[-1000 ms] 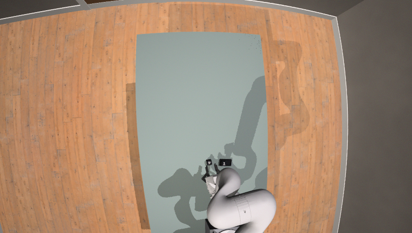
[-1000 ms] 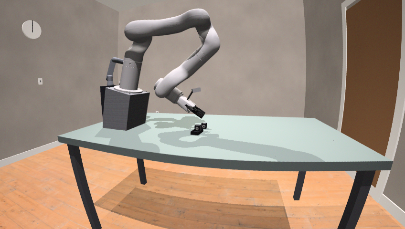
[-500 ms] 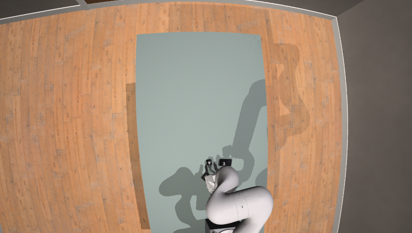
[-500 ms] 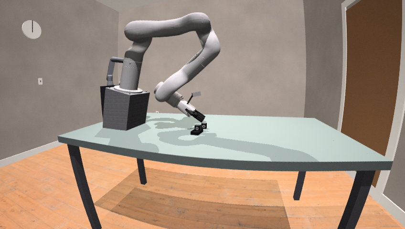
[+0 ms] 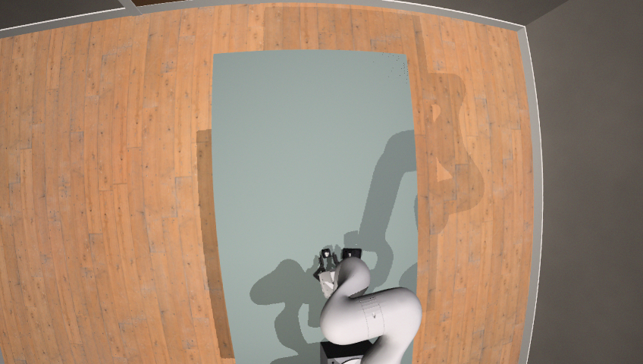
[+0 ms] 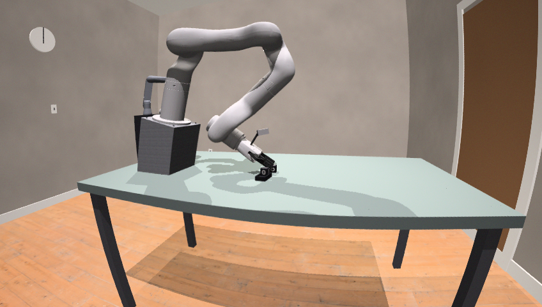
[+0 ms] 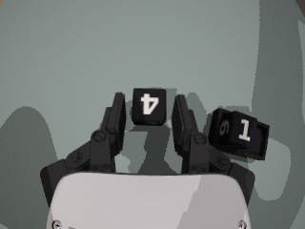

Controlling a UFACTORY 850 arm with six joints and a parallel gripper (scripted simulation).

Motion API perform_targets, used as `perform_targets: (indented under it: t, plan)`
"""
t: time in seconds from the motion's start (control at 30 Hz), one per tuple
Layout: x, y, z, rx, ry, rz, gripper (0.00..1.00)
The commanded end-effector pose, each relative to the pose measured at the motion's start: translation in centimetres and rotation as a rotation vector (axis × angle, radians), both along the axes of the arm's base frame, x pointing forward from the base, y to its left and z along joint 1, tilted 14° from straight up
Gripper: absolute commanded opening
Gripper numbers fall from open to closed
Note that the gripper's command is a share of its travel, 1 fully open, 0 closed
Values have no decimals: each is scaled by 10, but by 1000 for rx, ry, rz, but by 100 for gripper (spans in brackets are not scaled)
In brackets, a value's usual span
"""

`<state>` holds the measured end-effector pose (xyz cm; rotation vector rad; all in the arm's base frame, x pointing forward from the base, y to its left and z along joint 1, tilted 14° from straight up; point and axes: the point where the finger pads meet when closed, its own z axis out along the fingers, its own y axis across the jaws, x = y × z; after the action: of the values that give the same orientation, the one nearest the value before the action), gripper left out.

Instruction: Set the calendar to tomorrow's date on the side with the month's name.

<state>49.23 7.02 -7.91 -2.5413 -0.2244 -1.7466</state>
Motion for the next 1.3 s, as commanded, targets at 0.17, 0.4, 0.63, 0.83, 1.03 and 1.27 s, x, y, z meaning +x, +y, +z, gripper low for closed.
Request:
perform_targets:
  t: [0.17,0.4,0.63,0.83,1.03,1.27]
  plan:
    - [2,0,-9,0,-1,0,47]
    - [3,0,-11,0,-1,0,47]
    - [3,0,-12,0,-1,0,47]
    - [3,0,-12,0,-1,0,47]
    - [3,0,-12,0,-1,0,47]
    - [3,0,-12,0,-1,0,47]
